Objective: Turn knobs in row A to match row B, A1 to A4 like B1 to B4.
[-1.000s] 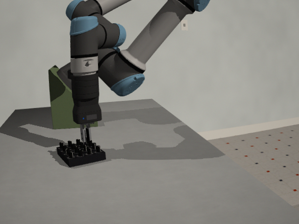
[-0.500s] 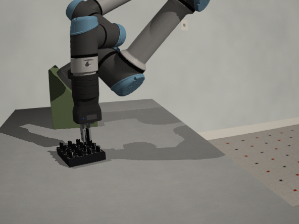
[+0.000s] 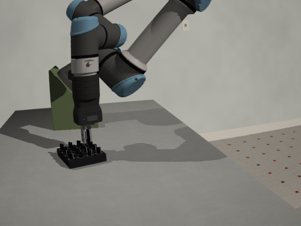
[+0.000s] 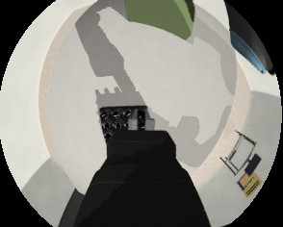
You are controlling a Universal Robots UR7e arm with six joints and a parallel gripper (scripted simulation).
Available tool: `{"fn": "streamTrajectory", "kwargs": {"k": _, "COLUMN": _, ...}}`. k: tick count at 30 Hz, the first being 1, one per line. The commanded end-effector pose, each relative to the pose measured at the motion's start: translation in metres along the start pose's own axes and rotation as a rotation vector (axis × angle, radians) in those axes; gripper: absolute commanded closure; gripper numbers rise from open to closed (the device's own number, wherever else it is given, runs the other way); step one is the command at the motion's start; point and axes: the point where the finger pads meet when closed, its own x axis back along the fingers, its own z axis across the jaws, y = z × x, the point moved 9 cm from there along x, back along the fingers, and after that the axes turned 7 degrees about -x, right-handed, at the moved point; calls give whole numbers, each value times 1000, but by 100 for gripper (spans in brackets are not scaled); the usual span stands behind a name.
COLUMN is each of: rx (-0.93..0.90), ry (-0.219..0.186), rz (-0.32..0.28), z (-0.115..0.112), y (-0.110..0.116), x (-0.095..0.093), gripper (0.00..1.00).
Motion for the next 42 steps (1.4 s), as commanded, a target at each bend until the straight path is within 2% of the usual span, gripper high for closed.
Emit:
{"fn": "streamTrajectory", "kwargs": {"k": 1, "rx": 0, "ry": -1, "rz": -1, "z": 0, "y": 0, "x": 0, "gripper": 70}}
{"fn": "streamTrajectory", "kwargs": {"k": 25, "rx": 58, "ry": -1, "rz": -1, "z": 0, "y": 0, "x": 0, "gripper": 70}}
{"fn": "streamTrajectory", "kwargs": {"k": 42, "rx": 217, "ry": -1, "rz": -1, "z": 0, "y": 0, "x": 0, "gripper": 70}}
